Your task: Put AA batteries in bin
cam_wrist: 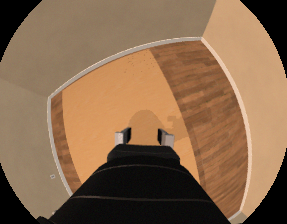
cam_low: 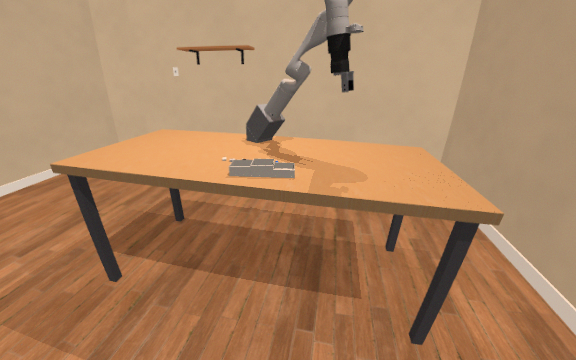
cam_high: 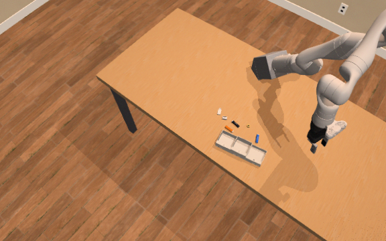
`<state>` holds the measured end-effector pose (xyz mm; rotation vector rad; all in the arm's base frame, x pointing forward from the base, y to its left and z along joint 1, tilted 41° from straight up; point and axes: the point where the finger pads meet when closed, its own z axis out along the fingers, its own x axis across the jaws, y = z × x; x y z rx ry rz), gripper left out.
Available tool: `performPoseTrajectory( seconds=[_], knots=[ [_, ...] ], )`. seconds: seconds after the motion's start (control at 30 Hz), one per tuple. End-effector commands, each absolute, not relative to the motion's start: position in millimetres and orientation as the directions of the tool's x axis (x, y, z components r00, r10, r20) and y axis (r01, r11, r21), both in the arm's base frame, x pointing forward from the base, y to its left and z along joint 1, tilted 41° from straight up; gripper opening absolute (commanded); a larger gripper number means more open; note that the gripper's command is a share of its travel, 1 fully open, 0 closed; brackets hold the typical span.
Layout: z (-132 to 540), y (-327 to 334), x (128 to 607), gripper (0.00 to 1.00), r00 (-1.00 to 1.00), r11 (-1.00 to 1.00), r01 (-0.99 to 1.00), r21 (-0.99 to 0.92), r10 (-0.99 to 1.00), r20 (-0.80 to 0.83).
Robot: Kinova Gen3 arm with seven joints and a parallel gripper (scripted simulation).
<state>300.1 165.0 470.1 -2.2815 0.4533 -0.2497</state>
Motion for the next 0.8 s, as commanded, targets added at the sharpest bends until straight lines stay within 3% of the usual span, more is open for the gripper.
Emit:
performPoseTrajectory(
  seconds=[0.0,0.53,0.57,0.77],
  knots=[
    [471,165,300,1.0,0.917,-0.631,-0.243,-0.737,-0.398,0.038],
    [471,165,300,1.0,0.917,-0.631,-0.243,-0.737,-0.398,0.038],
    [464,172,304,0.31,0.919,-0.631,-0.236,-0.739,-0.392,0.041],
    [426,199,321,0.31,0.919,-0.631,-0.237,-0.739,-0.392,0.041]
  ],
)
